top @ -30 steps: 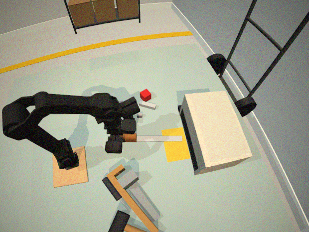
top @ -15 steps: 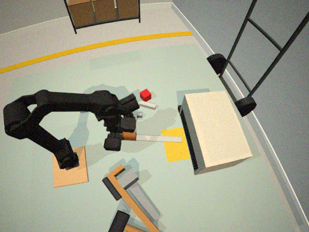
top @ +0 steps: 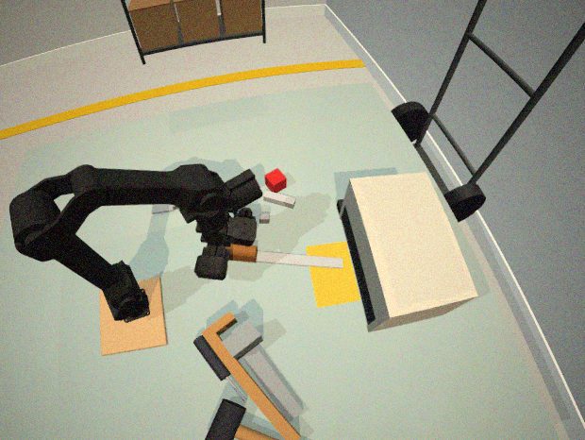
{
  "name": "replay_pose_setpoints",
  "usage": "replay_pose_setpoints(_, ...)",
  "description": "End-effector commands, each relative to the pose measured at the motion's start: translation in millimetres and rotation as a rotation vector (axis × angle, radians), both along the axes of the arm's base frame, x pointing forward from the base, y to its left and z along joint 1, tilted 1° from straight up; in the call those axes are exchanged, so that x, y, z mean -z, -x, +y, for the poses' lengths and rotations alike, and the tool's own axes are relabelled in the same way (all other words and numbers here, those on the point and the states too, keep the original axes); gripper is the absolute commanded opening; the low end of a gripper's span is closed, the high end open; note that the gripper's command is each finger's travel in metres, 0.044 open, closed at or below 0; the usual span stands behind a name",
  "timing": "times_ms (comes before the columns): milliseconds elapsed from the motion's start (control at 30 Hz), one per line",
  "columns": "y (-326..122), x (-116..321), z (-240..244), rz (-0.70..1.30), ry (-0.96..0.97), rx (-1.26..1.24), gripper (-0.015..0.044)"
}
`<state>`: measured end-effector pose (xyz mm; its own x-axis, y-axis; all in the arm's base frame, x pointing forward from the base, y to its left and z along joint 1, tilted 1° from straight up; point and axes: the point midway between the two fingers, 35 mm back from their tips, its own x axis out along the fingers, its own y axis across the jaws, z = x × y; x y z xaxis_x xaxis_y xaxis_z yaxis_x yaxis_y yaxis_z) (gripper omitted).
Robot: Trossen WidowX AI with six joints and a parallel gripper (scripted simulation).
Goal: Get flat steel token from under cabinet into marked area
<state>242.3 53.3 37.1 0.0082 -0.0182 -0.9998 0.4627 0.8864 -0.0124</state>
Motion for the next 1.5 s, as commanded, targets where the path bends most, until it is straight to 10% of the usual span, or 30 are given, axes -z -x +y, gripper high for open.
replay_pose_setpoints(0,-2.4,-2.1,6.2,-0.005,-0.006,0.002,0.0000)
replay_pose_setpoints(1067,-10.5,-2.5,39.3,-0.005,-0.009,0.013,0.0000)
replay_pose_setpoints(1300,-8.5,-0.6,36.6,0.001,-0.004,0.015,0.0184)
replay_pose_setpoints(1467,-8.6,-0.6,36.7,0.001,-0.005,0.015,0.0200)
